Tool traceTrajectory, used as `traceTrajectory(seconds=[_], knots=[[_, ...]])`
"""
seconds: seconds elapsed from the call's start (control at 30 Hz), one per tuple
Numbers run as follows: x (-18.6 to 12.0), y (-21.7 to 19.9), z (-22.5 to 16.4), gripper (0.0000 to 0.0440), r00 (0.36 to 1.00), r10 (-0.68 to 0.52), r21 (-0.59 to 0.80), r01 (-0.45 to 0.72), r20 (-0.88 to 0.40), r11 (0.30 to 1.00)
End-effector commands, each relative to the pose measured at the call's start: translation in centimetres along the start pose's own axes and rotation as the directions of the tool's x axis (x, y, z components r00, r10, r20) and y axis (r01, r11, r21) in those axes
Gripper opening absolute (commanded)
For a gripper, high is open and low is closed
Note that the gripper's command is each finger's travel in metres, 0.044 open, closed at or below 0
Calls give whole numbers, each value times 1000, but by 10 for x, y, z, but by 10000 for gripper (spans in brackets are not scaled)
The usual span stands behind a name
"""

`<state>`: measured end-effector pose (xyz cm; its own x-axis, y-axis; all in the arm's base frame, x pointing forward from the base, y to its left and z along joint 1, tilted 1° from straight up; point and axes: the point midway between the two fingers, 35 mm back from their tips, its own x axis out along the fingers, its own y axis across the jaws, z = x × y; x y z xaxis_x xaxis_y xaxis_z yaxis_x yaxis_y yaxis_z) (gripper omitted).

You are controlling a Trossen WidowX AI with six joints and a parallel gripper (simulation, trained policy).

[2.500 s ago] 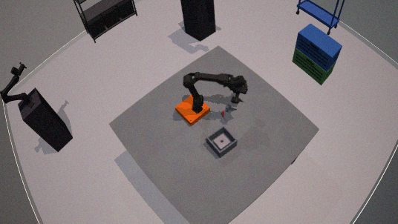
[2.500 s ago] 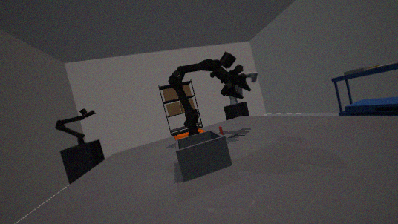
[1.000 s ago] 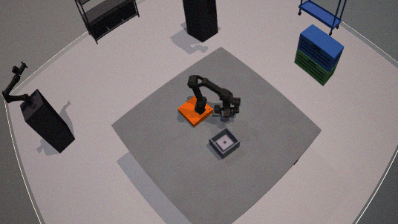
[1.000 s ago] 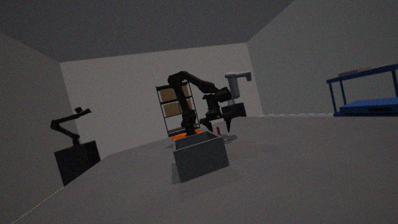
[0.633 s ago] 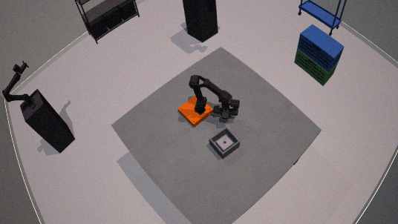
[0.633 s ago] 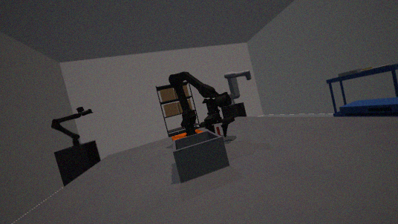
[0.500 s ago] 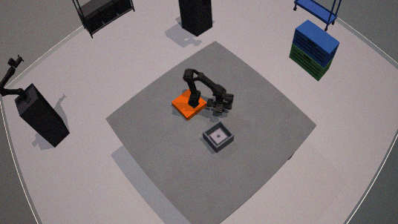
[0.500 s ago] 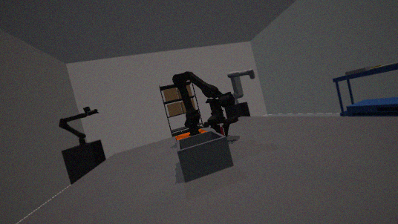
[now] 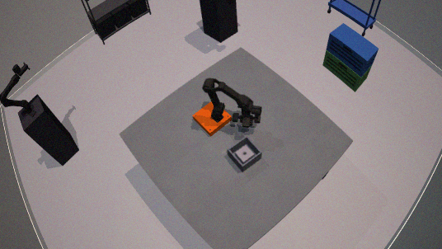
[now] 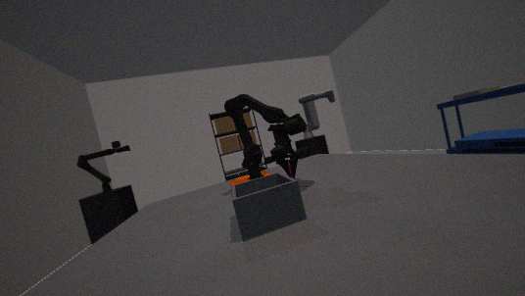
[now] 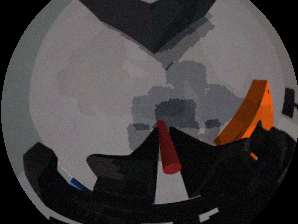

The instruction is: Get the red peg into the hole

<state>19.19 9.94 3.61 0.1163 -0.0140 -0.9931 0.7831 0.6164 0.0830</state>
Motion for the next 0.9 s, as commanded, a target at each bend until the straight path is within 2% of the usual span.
traceTrajectory(seconds=[0.0, 0.6, 0.87], knots=[[-10, 3, 9, 2, 999, 14, -27, -13, 35, 1000], [-73, 26, 74, 0, 978, 71, -62, -59, 197, 996], [-83, 25, 111, 0, 971, 59, -10, -58, 232, 998]])
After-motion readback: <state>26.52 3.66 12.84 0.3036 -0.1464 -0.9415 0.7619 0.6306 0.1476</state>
